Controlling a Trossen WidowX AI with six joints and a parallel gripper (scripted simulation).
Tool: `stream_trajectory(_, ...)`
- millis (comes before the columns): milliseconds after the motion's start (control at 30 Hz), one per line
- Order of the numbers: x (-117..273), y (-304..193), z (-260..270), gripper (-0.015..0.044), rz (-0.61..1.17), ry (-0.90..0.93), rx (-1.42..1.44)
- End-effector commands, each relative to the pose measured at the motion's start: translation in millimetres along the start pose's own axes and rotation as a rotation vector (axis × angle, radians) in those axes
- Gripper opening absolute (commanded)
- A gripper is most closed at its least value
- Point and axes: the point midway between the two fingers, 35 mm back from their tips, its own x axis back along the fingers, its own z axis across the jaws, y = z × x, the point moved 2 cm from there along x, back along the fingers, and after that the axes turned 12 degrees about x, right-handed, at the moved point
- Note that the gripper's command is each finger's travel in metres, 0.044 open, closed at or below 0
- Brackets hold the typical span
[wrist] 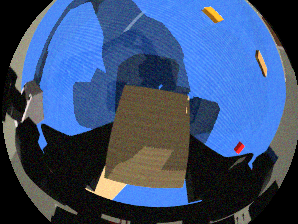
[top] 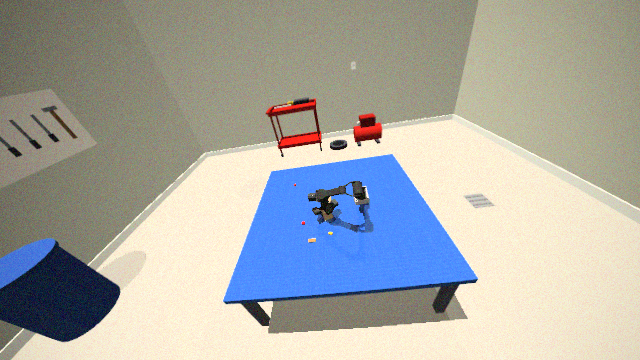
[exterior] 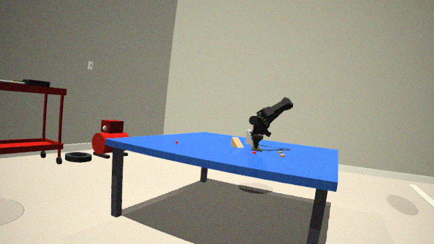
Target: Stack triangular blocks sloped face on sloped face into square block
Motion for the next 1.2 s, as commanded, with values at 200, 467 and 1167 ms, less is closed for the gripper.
stream_trajectory(200, 0, 0, 0, 0.0289, 0.000, 0.000, 0.001)
stream_trajectory(467, 0, 0, 0, 0.0440, 0.000, 0.000, 0.001)
stream_trajectory(1167, 58, -3, -1, 0.0440, -0.002, -0.009, -0.004)
